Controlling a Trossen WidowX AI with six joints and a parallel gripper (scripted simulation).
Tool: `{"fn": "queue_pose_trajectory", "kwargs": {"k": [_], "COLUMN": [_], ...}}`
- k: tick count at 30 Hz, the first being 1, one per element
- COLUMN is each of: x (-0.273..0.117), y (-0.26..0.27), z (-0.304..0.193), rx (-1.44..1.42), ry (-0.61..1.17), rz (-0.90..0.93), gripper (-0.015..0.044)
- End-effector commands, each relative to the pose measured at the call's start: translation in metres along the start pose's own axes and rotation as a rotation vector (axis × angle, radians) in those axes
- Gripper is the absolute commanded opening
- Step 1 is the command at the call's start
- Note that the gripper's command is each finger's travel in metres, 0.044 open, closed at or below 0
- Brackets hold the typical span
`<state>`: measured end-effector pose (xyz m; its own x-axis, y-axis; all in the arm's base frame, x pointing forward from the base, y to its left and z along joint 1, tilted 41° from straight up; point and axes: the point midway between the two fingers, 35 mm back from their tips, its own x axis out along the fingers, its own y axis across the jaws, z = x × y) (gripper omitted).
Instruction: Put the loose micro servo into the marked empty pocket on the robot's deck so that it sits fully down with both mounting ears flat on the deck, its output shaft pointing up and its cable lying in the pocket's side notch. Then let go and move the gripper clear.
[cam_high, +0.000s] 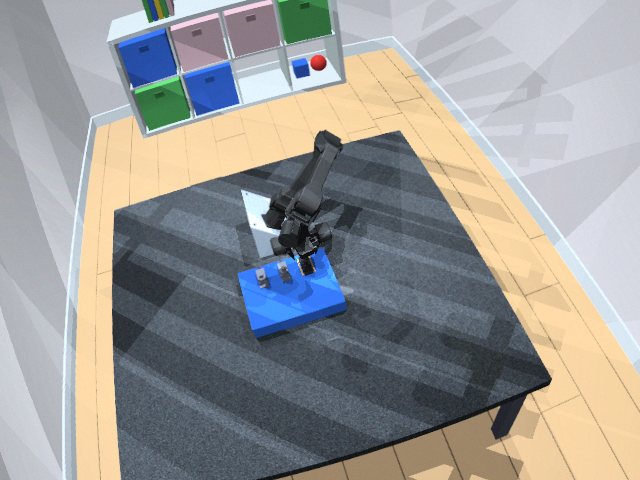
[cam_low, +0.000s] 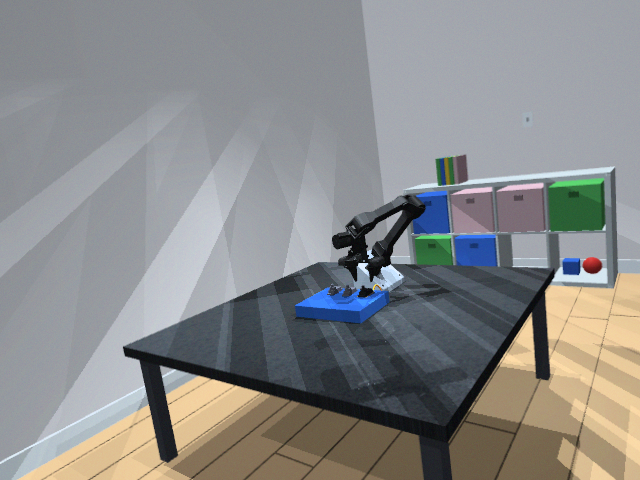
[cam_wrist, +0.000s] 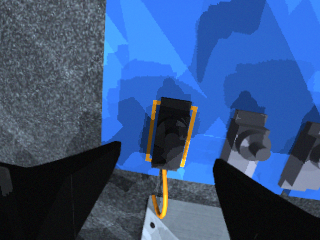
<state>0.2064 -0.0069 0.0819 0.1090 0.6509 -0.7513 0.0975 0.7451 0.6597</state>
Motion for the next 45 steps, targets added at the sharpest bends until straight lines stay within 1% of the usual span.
{"fn": "queue_pose_trajectory", "kwargs": {"k": [1,2,8,12,17,19,45], "x": [-0.019,-0.025,-0.051,-0.054,-0.089,-0.096,-0.096], "y": [0.001,0.001,0.0,0.0,0.002,0.002,0.002], "z": [0.03,0.039,0.084,0.085,0.078,0.076,0.076], "rx": [-0.009,-0.01,-0.014,-0.014,-0.013,-0.013,-0.013], "ry": [-0.007,-0.008,-0.01,-0.01,-0.012,-0.013,-0.013], "rz": [-0.006,-0.006,-0.008,-0.008,-0.006,-0.005,-0.005], "gripper": [0.0424,0.044,0.044,0.044,0.044,0.044,0.044]}}
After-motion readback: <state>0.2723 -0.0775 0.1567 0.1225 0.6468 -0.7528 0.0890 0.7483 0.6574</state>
